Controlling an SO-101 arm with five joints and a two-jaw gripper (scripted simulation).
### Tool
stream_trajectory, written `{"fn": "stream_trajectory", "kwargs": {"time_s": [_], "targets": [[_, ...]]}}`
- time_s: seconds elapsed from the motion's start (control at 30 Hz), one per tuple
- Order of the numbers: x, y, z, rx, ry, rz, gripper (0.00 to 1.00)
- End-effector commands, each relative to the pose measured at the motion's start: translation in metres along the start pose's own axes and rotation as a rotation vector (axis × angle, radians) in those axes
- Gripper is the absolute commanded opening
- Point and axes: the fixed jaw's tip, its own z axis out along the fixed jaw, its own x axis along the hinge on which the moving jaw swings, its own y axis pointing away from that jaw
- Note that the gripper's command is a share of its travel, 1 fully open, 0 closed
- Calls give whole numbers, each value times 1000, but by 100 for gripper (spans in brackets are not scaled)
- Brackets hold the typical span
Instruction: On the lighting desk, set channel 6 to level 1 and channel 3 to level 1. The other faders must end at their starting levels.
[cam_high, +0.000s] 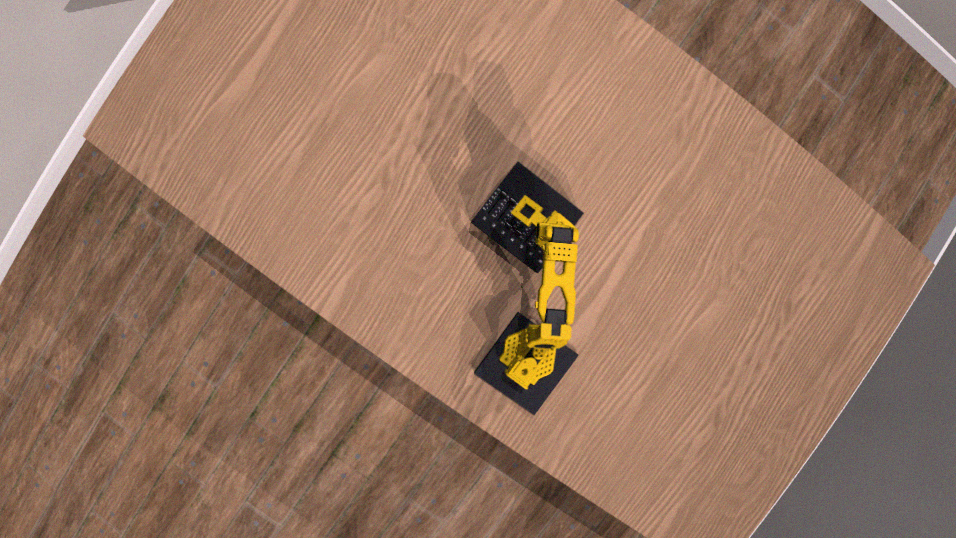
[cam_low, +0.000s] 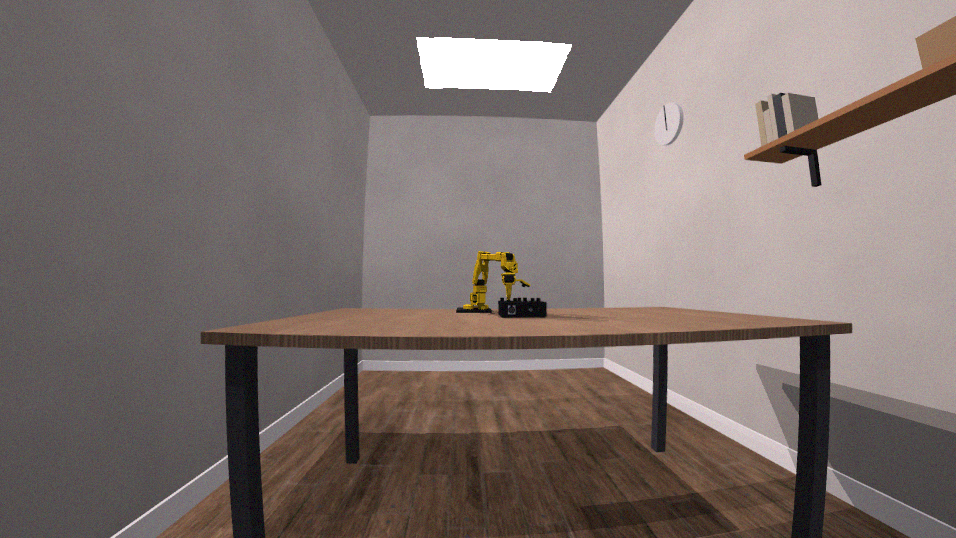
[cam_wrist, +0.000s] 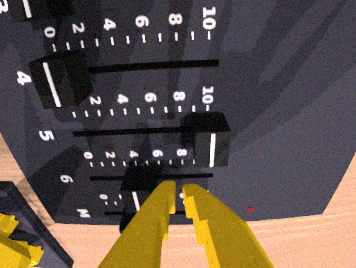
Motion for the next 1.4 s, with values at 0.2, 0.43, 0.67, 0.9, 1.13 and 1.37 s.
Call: {"fn": "stream_trajectory", "kwargs": {"time_s": [0.2,0.43,0.67,0.9,1.13,1.37], "targets": [[-5,12,5,-33,15,-28,0],[-4,14,6,-33,15,-28,0],[-4,14,6,-33,15,-28,0],[-4,16,7,-33,15,-28,0],[-3,17,7,-33,15,-28,0],[-3,18,7,-33,15,-28,0]]}}
